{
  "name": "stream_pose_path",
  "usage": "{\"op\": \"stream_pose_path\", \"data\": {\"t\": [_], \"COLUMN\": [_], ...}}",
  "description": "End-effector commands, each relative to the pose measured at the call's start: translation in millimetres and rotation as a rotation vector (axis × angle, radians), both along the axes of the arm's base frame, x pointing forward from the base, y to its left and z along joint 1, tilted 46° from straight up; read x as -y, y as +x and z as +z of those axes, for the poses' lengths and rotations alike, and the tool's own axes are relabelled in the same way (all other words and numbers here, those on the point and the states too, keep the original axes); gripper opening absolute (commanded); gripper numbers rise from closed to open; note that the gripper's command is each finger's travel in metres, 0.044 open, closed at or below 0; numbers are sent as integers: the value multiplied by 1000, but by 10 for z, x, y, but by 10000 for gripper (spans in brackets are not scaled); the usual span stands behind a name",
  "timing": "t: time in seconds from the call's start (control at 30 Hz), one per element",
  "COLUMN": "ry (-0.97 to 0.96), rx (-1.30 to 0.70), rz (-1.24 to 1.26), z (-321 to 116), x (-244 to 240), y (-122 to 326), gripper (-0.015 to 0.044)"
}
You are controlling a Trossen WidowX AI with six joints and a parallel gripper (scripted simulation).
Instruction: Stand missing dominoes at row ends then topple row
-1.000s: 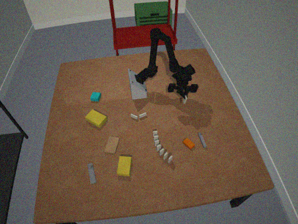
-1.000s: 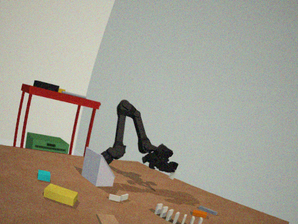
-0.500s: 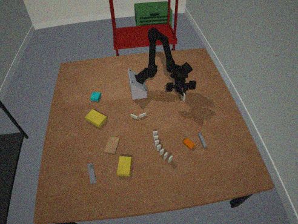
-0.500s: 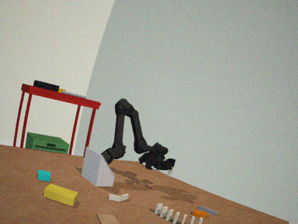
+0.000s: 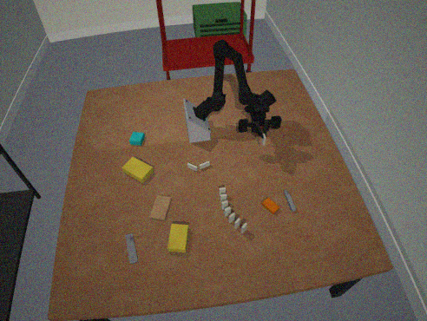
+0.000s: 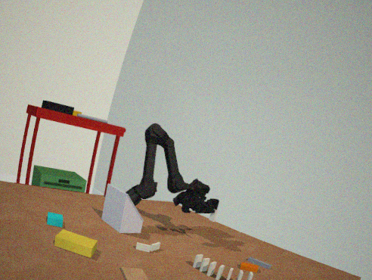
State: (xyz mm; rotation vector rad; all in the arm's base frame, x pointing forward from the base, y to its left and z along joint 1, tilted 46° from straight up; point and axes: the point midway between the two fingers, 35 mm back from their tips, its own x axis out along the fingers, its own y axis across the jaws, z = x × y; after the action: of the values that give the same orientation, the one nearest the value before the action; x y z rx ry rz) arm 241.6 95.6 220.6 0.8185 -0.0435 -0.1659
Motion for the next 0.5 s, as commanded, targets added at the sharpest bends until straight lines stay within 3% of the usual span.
{"op": "stream_pose_path", "data": {"t": [0.0,0.47], "ry": [2,-1], "rx": [-1,-4], "rz": [-1,1], "z": [-36,-203], "x": [-62,-300], "y": [24,107], "gripper": [23,23]}}
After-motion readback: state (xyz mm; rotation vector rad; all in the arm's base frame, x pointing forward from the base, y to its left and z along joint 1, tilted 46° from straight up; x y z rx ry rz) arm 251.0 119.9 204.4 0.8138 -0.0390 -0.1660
